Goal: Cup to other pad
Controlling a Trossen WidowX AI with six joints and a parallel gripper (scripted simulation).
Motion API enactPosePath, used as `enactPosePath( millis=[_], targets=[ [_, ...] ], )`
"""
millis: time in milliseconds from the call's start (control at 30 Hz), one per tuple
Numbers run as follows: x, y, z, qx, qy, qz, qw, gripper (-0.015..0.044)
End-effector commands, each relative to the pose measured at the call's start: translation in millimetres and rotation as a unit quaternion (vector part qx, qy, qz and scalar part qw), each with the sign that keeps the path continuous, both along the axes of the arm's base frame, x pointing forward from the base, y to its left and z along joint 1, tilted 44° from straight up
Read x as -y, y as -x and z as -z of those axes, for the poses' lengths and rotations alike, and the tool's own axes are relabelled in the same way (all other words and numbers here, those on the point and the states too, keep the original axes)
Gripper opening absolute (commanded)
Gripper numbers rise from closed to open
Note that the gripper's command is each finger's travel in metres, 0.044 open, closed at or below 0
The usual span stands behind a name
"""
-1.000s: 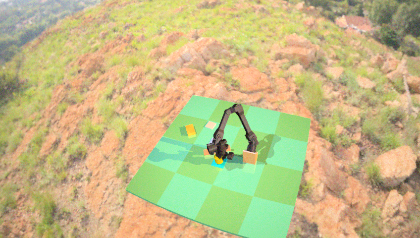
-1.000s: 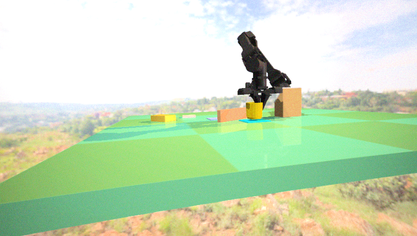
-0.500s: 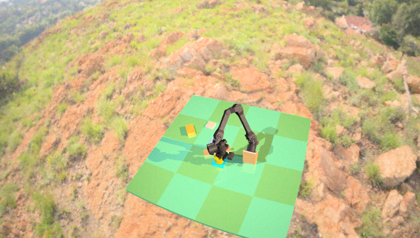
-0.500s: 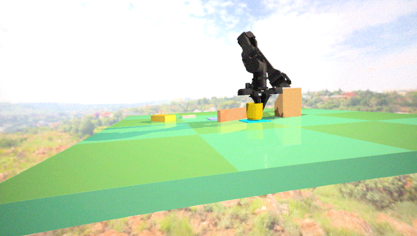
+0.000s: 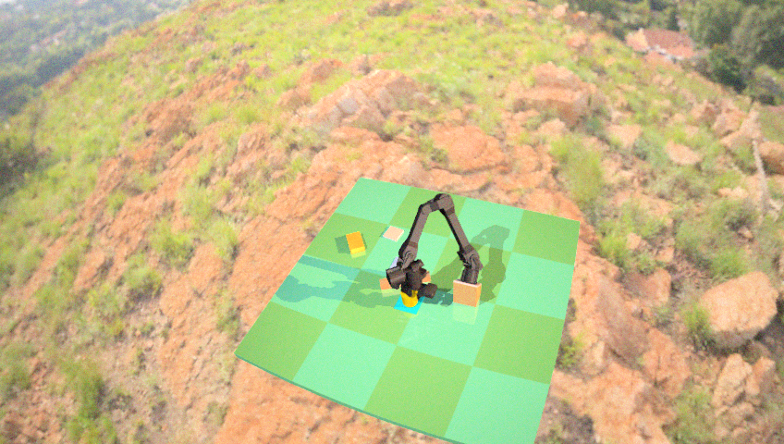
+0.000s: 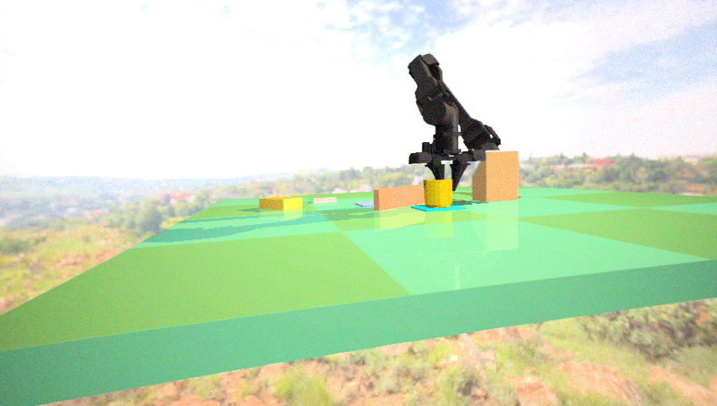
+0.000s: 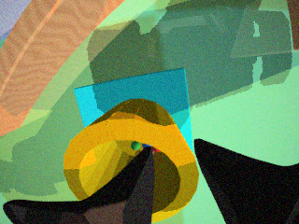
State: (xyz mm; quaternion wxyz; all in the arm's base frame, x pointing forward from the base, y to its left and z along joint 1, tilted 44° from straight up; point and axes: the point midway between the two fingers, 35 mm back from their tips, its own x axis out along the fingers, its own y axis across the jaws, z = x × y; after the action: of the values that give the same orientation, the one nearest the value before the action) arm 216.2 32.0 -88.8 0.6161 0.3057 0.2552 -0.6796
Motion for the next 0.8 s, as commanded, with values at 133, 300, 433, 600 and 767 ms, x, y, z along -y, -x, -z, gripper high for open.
enactPosePath(
  millis=[133,300,433,600,767],
  targets=[
    [-8,-2,-8,0.002,-0.001,0.0,1.0,0.0147],
    [-14,-2,-13,0.001,-0.001,0.0,1.0,0.0147],
    [-19,-2,-18,0.0,-0.001,0.0,1.0,0.0147],
    [-24,-3,-24,0.0,0.0,-0.001,1.0,0.0147],
    [-30,-2,-31,-0.001,0.0,-0.001,1.0,0.0147]
  ],
)
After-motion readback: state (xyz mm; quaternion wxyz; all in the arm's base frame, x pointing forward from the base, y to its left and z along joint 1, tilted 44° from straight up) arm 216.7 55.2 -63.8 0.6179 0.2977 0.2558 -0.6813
